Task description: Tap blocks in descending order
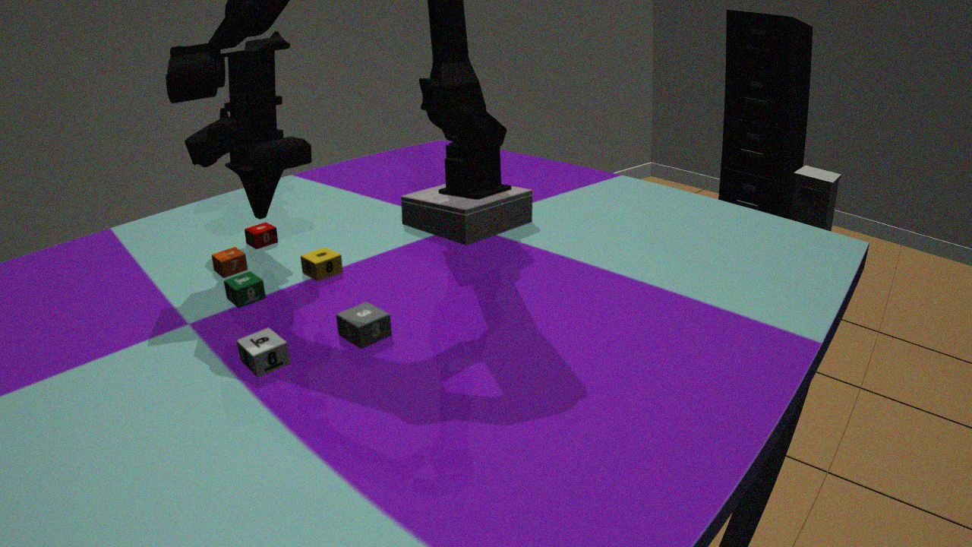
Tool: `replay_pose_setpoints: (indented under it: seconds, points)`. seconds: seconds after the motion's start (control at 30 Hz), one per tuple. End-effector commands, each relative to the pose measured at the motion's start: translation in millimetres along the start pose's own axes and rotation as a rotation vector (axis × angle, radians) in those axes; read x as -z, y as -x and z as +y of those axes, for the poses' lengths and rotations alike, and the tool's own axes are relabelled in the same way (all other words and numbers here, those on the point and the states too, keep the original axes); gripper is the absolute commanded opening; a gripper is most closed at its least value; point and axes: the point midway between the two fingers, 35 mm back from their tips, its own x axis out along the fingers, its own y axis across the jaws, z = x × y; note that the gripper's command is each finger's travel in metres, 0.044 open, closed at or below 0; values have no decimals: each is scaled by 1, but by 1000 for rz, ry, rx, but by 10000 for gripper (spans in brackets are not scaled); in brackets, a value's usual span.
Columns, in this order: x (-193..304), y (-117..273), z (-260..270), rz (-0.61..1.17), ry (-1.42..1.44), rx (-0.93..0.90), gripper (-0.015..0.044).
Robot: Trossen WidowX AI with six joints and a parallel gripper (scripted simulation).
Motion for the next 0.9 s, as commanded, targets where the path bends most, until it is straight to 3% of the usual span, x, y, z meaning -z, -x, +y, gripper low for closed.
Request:
replay_pose_setpoints:
  seconds: [0.0, 0.47, 0.6, 0.77, 0.87]
  points:
    - [2, -10, 2, 7, 4, -7, 20]
    - [3, -20, 2, 7, 4, -7, 20]
    - [2, 10, 2, 7, 4, -7, 20]
    - [2, 10, 2, 7, 4, -7, 20]
    - [-4, 12, 9, 4, 8, -8, 99]
